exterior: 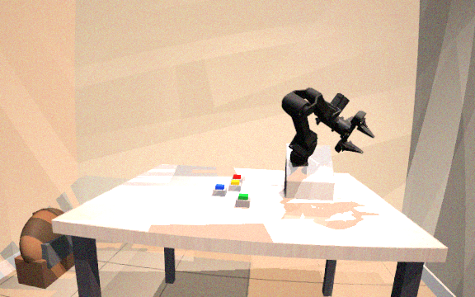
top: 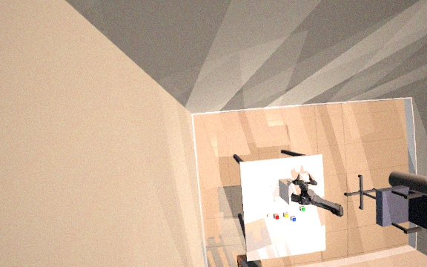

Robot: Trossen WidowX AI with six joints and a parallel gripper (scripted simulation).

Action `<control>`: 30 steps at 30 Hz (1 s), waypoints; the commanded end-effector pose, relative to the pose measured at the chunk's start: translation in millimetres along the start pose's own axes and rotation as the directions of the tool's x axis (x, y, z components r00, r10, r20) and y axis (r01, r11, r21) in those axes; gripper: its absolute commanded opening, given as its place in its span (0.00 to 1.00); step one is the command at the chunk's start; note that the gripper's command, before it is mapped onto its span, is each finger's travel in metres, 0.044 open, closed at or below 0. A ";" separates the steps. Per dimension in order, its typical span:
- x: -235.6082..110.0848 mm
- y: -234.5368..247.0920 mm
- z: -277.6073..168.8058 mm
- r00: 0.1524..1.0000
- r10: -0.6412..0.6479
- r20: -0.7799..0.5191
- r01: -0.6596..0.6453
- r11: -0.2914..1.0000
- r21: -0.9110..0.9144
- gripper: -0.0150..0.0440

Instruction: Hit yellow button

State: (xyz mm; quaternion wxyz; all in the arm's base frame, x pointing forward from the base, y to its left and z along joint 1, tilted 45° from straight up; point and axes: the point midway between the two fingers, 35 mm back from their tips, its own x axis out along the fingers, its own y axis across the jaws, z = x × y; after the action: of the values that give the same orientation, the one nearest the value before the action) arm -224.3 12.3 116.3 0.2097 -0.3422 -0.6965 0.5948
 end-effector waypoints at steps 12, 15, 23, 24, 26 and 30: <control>-141.3 65.4 110.7 0.663 0.428 0.614 -0.147 0.879 -0.454 0.93; -187.9 87.5 112.3 0.524 0.553 0.647 -0.115 0.799 -0.590 0.93; -298.9 144.4 62.4 0.231 0.839 0.494 0.081 0.489 -0.869 0.93; -310.3 150.7 51.5 0.209 0.866 0.455 0.110 0.442 -0.890 0.93; -330.7 162.5 27.5 0.176 0.912 0.371 0.169 0.343 -0.924 0.93; -361.5 182.3 -28.6 0.158 0.971 0.182 0.280 0.132 -0.951 0.93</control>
State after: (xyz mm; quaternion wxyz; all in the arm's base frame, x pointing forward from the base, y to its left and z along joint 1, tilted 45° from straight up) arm 23.4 -235.2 -10.7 -0.6215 -0.1882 -0.7125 0.2657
